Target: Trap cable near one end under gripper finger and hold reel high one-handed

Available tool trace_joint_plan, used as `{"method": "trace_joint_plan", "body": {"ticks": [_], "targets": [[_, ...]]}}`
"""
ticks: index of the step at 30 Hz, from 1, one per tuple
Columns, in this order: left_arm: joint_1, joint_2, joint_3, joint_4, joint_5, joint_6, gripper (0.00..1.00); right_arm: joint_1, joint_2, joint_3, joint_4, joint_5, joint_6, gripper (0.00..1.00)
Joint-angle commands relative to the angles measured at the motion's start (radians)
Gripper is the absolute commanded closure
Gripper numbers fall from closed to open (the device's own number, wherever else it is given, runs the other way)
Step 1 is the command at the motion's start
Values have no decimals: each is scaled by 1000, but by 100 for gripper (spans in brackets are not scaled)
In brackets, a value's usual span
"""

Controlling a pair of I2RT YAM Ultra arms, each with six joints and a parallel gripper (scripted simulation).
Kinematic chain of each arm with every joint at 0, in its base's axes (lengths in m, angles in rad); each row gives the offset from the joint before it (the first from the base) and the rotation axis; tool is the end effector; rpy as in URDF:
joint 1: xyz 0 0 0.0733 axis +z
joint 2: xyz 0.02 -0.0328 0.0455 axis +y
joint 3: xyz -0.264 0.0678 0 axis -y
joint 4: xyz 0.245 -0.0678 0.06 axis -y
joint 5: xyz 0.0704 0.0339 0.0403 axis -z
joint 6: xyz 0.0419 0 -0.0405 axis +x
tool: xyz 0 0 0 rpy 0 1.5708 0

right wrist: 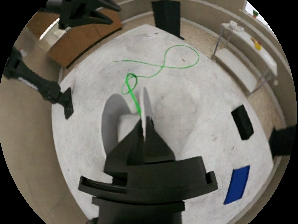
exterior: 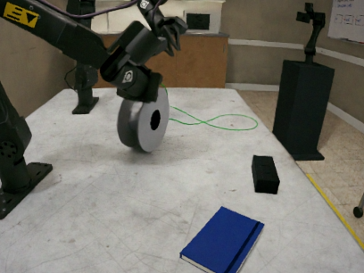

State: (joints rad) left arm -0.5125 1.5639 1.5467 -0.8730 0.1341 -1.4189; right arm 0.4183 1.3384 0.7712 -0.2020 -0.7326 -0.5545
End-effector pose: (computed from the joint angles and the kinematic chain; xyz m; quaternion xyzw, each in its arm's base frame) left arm 0.2893 -0.1679 0.3515 -0.3917 0.8554 -0.3098 0.1375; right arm 0.2357 0.1366 0.2239 -0.5254 0.6946 0.3042 0.3859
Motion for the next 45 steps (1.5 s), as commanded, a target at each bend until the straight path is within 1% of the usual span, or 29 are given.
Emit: {"method": "trace_joint_plan", "body": {"ticks": [1,7,8,9,16,17,19,23,29,36,38,45], "targets": [[-13,13,30,-17,-9,15,70,-15,-33,45,-6,-14,-2,100],[-11,18,45,-18,-11,14,70,-15,-33,45,-6,-14,-2,100],[-13,22,31,-19,-11,14,70,-15,-33,45,-6,-14,-2,100],[-13,19,39,-19,-11,14,70,-15,-33,45,-6,-14,-2,100],[0,6,22,-17,-11,19,70,-15,-35,42,-12,-14,-1,100],[6,1,17,-15,-11,22,70,-15,-37,51,-20,-14,-1,100],[15,-14,3,2,-13,27,70,-12,-40,52,-28,-14,0,100],[16,-29,-2,17,-14,35,70,-12,-43,58,-34,-14,-1,100],[28,-37,-14,40,-20,75,70,-12,-51,93,-84,-14,0,100],[55,-64,-48,84,-30,153,70,-12,-65,157,-165,-14,2,100],[55,-64,-48,84,-30,153,70,-12,-65,157,-165,-14,2,100],[96,-106,-87,150,-44,266,70,-11,-78,236,-252,-13,2,100]]}}
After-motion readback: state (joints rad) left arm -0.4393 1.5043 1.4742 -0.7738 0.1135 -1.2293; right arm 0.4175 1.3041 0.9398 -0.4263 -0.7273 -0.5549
